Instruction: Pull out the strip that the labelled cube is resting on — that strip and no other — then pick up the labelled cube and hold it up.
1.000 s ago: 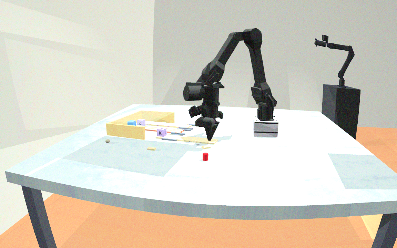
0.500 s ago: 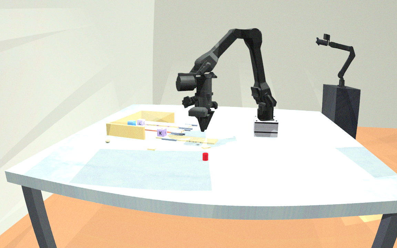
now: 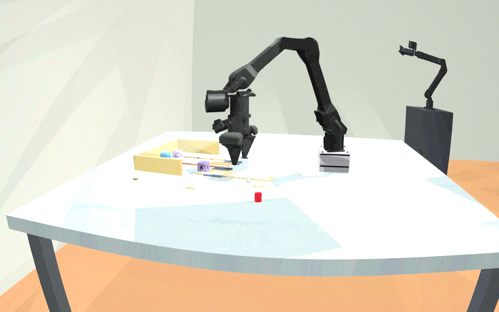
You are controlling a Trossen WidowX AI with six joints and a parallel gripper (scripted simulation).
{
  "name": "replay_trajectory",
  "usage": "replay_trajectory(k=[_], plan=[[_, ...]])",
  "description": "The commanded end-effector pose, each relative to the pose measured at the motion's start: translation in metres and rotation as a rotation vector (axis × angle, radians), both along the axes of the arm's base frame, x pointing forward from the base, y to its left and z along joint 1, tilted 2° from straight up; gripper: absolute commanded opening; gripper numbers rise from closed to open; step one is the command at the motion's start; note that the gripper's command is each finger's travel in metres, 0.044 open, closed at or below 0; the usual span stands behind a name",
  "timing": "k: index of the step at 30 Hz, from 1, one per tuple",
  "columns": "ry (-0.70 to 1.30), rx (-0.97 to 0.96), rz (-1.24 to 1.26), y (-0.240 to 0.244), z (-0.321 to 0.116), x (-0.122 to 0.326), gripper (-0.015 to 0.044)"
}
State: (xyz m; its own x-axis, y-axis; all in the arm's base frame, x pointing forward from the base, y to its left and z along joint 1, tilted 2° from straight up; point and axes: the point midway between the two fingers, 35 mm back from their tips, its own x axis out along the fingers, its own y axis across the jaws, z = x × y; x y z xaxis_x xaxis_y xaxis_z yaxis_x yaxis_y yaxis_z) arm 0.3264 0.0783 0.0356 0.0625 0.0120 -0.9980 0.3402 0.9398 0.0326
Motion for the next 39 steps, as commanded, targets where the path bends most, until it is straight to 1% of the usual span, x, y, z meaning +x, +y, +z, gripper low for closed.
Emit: replay_trajectory(k=[1,32,39], plan=[[-0.005,0.004,0.004,-0.004,0.004,0.014,0.0440],[-0.014,0.001,0.004,-0.039,0.030,0.114,0.0440],[-0.014,0.001,0.004,-0.039,0.021,0.115,0.0256]])
